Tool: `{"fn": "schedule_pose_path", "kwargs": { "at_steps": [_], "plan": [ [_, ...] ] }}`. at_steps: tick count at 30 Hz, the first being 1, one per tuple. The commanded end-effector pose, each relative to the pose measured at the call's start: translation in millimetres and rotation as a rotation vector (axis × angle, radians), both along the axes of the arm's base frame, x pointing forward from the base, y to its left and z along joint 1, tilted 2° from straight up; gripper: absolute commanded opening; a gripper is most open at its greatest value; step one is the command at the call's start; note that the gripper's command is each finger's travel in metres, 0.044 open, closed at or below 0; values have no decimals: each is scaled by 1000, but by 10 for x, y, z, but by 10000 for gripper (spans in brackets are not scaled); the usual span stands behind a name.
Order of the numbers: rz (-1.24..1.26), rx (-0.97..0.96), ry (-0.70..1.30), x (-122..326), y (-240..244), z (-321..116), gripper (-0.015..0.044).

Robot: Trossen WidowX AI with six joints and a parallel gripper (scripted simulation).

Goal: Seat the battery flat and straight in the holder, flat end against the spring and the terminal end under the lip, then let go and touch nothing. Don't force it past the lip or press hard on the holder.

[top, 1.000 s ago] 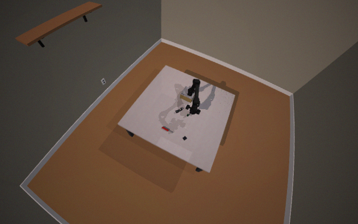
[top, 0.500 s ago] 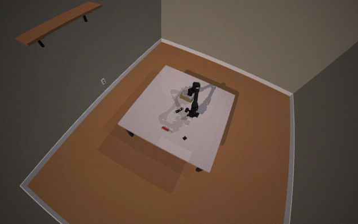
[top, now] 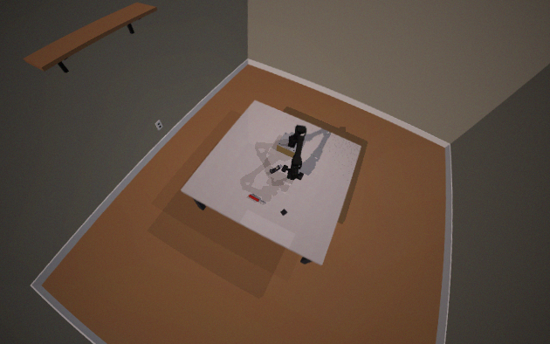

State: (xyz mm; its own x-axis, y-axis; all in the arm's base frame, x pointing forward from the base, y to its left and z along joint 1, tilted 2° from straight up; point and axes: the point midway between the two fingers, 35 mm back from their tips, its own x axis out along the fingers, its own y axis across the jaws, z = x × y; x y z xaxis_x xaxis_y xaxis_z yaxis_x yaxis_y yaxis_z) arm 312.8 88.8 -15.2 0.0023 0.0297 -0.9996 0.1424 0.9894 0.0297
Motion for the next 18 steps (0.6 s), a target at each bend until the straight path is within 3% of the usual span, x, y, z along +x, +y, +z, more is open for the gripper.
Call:
{"fn": "schedule_pose_path", "kwargs": {
  "at_steps": [1, 18],
  "plan": [
    [3, 3, 2, -27, -57, 0, 0],
    [3, 1, 2, -73, -334, -12, 0]
  ]
}}
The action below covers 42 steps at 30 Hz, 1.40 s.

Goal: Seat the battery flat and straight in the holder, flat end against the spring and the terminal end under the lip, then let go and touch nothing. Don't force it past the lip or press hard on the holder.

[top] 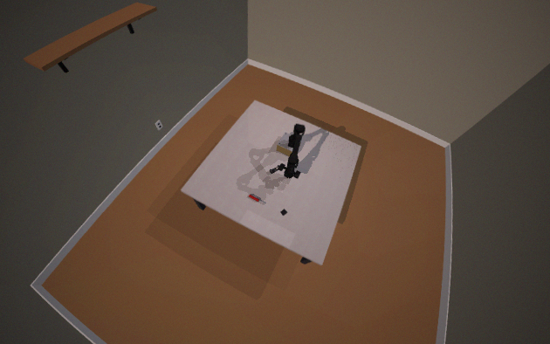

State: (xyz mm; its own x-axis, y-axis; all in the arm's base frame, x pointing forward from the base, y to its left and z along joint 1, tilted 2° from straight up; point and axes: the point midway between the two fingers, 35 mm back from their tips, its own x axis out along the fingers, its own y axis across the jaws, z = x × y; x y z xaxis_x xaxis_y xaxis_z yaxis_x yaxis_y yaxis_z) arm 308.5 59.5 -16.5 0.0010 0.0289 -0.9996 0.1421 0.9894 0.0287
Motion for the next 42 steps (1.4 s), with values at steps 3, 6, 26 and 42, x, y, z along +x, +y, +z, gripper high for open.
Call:
{"fn": "schedule_pose_path", "kwargs": {
  "at_steps": [3, 6, 26, 42],
  "plan": [
    [3, 1, 1, -40, -89, -1, 0],
    [3, 1, 1, -52, -136, -3, 0],
    [-1, 1, -3, -46, -179, 788, 0],
    [-1399, 0, 40, -67, -339, 191, 239]
  ]
}}
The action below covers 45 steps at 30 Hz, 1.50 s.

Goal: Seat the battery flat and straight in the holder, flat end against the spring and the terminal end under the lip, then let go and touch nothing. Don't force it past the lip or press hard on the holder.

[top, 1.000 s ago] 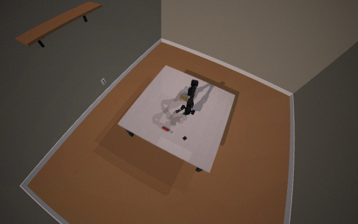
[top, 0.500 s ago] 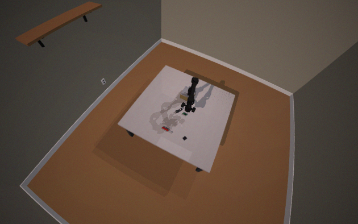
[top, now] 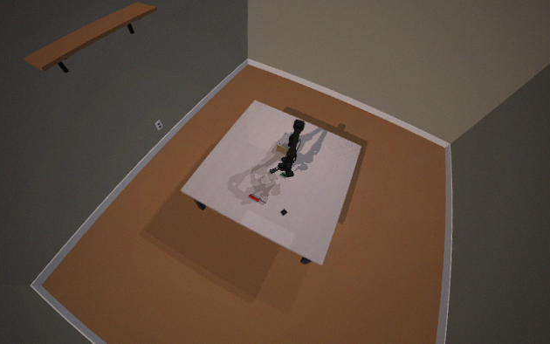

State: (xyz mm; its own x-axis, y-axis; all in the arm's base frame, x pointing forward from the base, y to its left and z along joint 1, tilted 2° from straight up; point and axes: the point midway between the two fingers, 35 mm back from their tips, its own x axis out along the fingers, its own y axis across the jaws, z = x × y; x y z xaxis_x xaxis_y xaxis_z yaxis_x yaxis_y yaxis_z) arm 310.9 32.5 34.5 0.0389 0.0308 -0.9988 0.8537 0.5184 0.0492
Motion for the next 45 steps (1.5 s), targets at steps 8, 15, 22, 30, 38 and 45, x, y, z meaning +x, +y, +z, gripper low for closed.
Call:
{"fn": "schedule_pose_path", "kwargs": {
  "at_steps": [8, 15, 22, 30, 38, 45],
  "plan": [
    [-672, 10, 58, -103, -88, -383, 239],
    [-672, 10, 58, -103, -87, -386, 239],
    [-672, 10, 58, -96, -84, -490, 239],
    [-672, 10, 58, -93, -80, -621, 239],
    [-672, 10, 58, -97, -77, -751, 239],
    [-672, 10, 58, -105, -74, -863, 239]
  ]
}}
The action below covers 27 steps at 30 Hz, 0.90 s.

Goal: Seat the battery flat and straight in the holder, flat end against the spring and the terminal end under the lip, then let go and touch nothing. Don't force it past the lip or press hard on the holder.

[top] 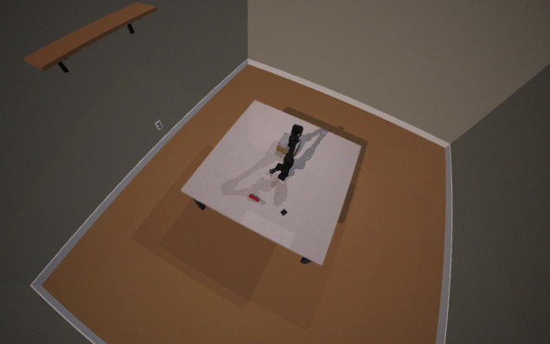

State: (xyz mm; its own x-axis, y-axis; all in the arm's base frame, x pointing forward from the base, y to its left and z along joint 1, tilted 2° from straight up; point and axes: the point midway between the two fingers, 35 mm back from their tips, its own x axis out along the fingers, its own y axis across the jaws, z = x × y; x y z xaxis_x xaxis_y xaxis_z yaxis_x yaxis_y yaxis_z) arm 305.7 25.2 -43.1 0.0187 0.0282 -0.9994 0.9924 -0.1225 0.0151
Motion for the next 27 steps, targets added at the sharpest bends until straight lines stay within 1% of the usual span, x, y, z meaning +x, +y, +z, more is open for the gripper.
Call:
{"fn": "schedule_pose_path", "kwargs": {
  "at_steps": [1, 4, 7, 19, 24, 27],
  "plan": [
    [-4, 0, 20, -54, 0, -100, 239],
    [-4, 0, 20, -55, 0, -110, 239],
    [-4, 0, 20, -55, 0, -110, 161],
    [-4, 0, 20, -55, 0, -110, 81],
    [19, -7, 9, -29, -15, -92, 78],
    [21, -7, 8, -16, -21, 111, 78]
  ]
}}
